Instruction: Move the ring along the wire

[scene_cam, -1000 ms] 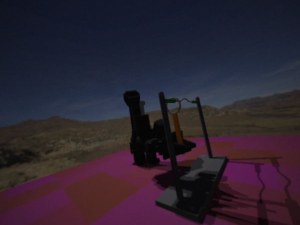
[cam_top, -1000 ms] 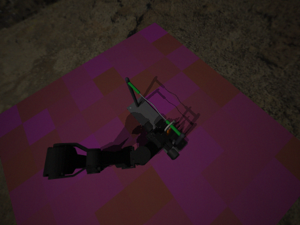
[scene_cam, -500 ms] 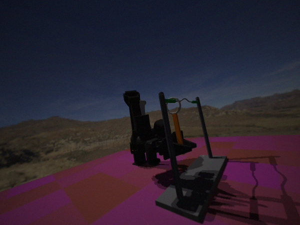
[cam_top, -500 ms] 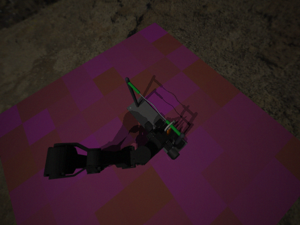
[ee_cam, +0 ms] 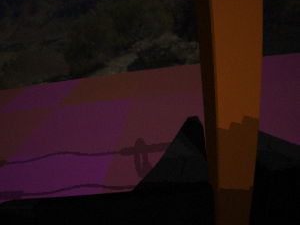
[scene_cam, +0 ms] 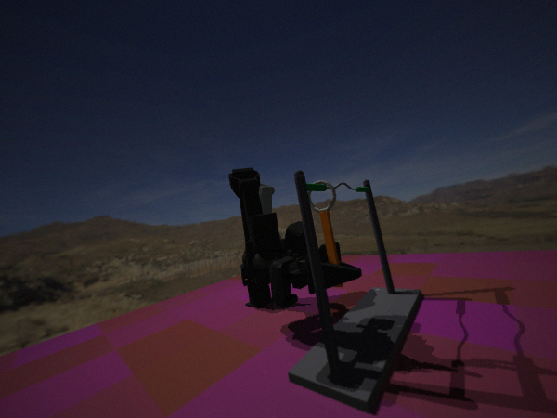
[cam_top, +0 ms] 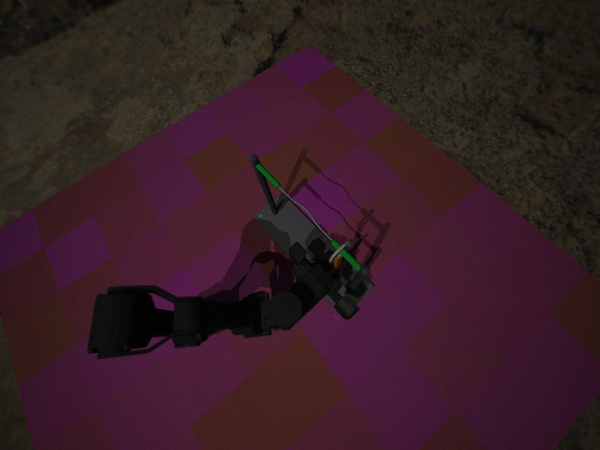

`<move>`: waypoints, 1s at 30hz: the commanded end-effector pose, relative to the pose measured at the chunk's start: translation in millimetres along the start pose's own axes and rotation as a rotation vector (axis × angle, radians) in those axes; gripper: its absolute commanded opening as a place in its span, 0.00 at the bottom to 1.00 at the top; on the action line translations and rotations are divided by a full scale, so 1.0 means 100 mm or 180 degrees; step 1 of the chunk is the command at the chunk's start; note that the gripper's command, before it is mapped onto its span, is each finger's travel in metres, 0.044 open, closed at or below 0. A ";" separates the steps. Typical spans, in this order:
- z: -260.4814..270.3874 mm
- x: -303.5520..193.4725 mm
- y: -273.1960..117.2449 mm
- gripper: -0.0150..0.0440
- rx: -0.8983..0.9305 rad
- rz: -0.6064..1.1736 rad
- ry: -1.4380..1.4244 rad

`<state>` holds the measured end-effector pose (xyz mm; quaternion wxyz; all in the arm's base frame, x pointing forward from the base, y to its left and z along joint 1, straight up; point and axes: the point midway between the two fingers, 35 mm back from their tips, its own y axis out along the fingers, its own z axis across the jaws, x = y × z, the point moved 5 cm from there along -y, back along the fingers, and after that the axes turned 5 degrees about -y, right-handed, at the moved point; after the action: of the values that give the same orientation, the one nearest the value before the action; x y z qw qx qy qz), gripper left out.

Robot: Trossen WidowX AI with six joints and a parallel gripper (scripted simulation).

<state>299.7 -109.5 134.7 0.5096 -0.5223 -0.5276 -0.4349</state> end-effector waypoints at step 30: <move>0.00 0.15 -0.01 0.00 0.0003 -0.0003 0.0015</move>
<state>299.4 -107.3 149.5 0.5102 -0.5212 -0.5289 -0.4339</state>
